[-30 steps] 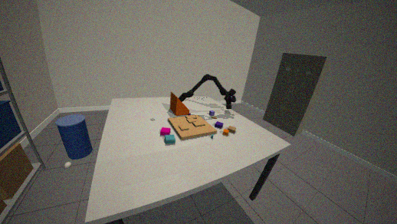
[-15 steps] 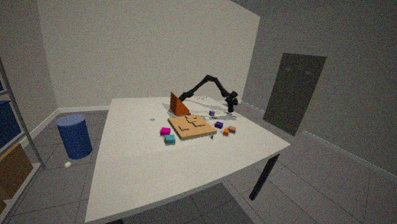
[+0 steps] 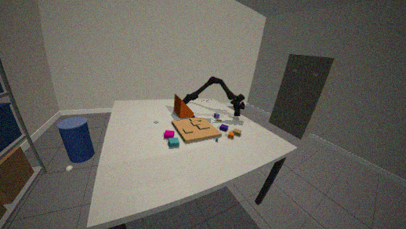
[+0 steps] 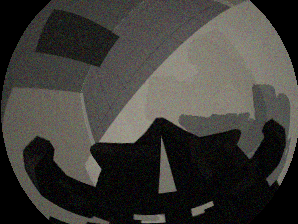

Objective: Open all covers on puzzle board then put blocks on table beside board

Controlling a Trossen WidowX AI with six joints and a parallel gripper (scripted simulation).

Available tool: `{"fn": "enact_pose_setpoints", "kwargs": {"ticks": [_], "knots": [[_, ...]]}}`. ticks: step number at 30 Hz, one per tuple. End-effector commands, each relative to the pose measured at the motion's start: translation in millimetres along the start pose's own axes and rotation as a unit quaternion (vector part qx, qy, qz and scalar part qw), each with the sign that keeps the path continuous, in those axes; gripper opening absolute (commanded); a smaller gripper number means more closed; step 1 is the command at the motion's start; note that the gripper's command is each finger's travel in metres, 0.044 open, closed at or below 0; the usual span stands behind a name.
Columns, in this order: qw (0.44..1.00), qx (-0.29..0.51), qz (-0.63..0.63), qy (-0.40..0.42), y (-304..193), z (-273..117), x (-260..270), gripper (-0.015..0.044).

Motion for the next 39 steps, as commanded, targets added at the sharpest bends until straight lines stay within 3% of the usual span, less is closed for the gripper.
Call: {"fn": "enact_pose_setpoints", "kwargs": {"ticks": [1, 39], "knots": [[1.0, -0.007, 0.009, -0.023, 2.2, -6.8, -11.8, 0.0], [0.974, -0.013, 0.057, -0.219, 12.0, -91.3, -151.7, 0.0]]}}
Point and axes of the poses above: the point midway between the two fingers, 35 mm back from their tips, its own z axis out along the fingers, its own x axis across the jaws, y = z × x, the point moved 10 cm from there along -z, back along the fingers
